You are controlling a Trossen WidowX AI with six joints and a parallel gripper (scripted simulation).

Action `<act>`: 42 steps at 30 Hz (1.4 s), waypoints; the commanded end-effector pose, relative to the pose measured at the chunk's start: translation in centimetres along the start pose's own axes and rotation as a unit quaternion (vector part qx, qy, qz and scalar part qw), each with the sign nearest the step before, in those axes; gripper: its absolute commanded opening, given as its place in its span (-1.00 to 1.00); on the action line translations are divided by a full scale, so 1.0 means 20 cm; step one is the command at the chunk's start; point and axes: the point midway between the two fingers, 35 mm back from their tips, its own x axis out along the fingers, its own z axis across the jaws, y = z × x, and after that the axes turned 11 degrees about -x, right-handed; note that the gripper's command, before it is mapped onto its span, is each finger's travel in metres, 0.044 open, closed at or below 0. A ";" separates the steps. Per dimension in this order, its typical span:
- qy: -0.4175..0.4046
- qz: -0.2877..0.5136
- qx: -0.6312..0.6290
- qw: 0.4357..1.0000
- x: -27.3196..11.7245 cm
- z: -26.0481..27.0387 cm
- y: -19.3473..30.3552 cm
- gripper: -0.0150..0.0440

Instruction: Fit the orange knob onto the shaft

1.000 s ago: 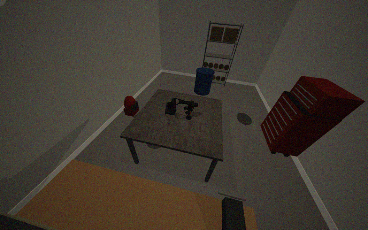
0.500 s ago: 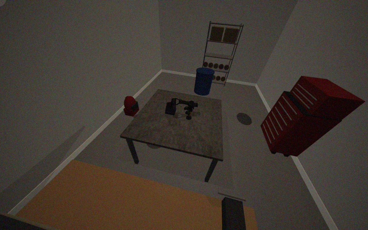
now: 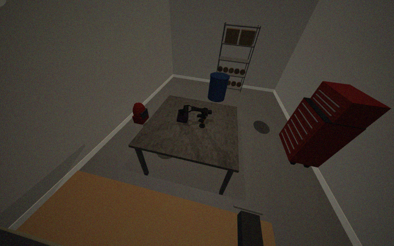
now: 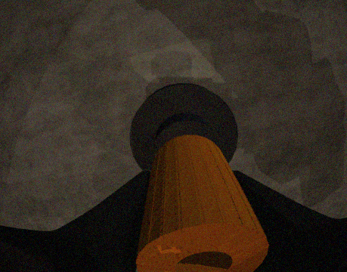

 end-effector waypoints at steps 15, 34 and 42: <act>0.000 0.002 -0.099 0.995 0.01 0.00 0.00 -0.49; 0.000 0.002 -0.099 0.995 0.01 0.00 0.00 -0.49; 0.000 0.002 -0.099 0.995 -0.01 0.00 0.00 -0.49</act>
